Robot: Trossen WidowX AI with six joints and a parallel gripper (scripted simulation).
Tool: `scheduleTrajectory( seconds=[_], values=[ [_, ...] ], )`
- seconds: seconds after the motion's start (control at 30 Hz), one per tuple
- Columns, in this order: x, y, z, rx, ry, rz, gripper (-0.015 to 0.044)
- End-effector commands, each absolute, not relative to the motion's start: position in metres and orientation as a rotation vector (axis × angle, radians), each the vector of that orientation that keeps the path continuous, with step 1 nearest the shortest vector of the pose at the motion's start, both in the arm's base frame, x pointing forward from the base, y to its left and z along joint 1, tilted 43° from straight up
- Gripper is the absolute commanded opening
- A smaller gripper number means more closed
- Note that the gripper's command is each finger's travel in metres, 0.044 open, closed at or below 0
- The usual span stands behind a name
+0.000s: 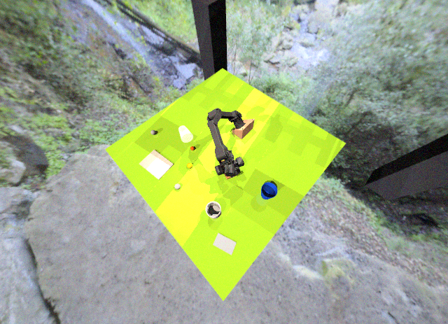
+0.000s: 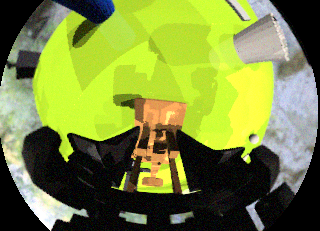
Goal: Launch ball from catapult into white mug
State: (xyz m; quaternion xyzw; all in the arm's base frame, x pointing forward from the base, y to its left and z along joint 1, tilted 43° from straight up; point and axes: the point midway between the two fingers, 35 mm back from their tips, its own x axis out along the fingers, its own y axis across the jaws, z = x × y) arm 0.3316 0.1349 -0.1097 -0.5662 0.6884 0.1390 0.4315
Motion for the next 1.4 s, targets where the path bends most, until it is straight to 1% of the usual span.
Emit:
scheduleTrajectory(
  seconds=[0.0,0.03,0.2,0.3,0.33,0.57,1.2,1.37],
  values=[
    [0.332,0.135,-0.109,-1.412,1.716,0.347,0.0151],
    [0.332,0.135,-0.109,-1.412,1.716,0.347,0.0125],
    [0.332,0.135,-0.109,-1.412,1.716,0.347,0.0092],
    [0.332,0.152,-0.091,-1.412,1.715,0.348,0.0013],
    [0.332,0.161,-0.081,-1.412,1.715,0.349,0.0000],
    [0.331,0.168,-0.072,-1.396,1.714,0.329,0.0000],
    [0.340,0.161,-0.069,-0.928,1.622,-0.210,0.0000],
    [0.346,0.156,-0.065,-0.890,1.610,-0.250,0.0000]
  ],
)
